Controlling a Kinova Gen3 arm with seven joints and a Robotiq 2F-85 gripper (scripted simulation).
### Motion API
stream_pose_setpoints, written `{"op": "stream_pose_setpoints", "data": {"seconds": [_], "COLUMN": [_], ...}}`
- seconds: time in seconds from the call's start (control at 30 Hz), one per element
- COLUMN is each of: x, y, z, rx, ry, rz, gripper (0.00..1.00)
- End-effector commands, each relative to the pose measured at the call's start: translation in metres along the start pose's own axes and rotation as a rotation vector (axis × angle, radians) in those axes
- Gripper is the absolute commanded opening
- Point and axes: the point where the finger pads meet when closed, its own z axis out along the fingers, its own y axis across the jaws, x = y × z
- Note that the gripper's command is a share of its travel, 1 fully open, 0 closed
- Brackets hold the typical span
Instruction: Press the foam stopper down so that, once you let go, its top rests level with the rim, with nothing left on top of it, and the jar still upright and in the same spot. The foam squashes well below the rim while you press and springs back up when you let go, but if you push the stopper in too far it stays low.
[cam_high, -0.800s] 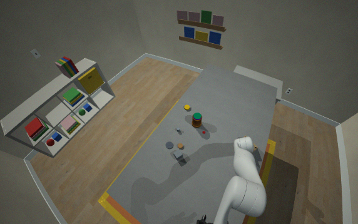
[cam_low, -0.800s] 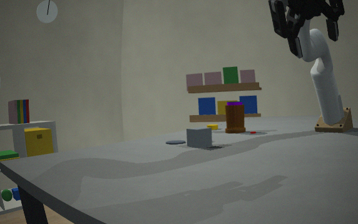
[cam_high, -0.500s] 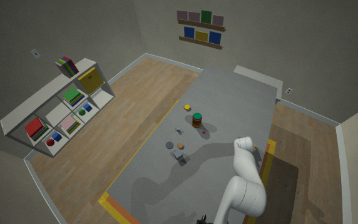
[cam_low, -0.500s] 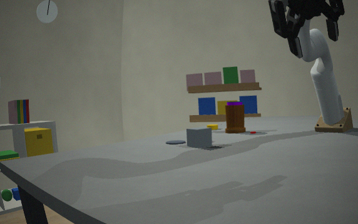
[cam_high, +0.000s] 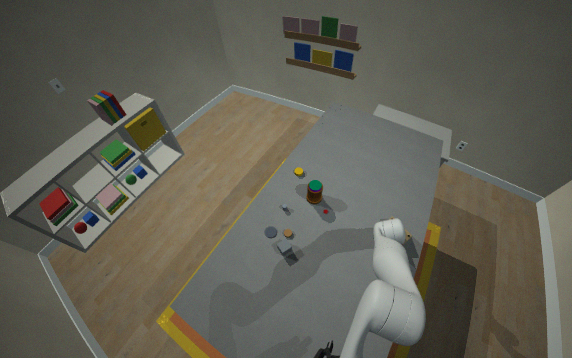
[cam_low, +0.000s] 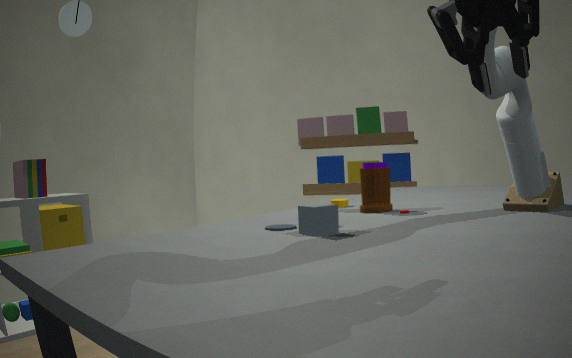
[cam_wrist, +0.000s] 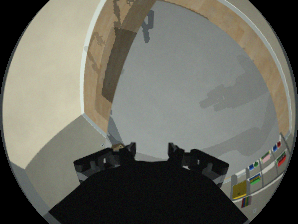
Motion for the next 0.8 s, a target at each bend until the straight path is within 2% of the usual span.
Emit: {"op": "stream_pose_setpoints", "data": {"seconds": [0.0,0.13,0.23,0.3,0.33,0.43,0.57,0.77], "x": [-0.007,-0.028,-0.054,-0.054,-0.065,-0.107,-0.179,-0.287], "y": [0.007,0.029,0.054,0.054,0.064,0.096,0.139,0.180], "z": [-0.003,-0.008,-0.012,-0.012,-0.013,-0.014,-0.006,0.033], "rx": [-0.003,-0.018,-0.033,-0.033,-0.038,-0.052,-0.062,-0.041], "ry": [0.015,0.053,0.096,0.096,0.112,0.170,0.257,0.394], "rz": [0.025,0.108,0.207,0.207,0.247,0.387,0.613,1.001], "gripper": [0.00,0.00,0.00,0.00,0.00,0.00,0.00,0.00]}}
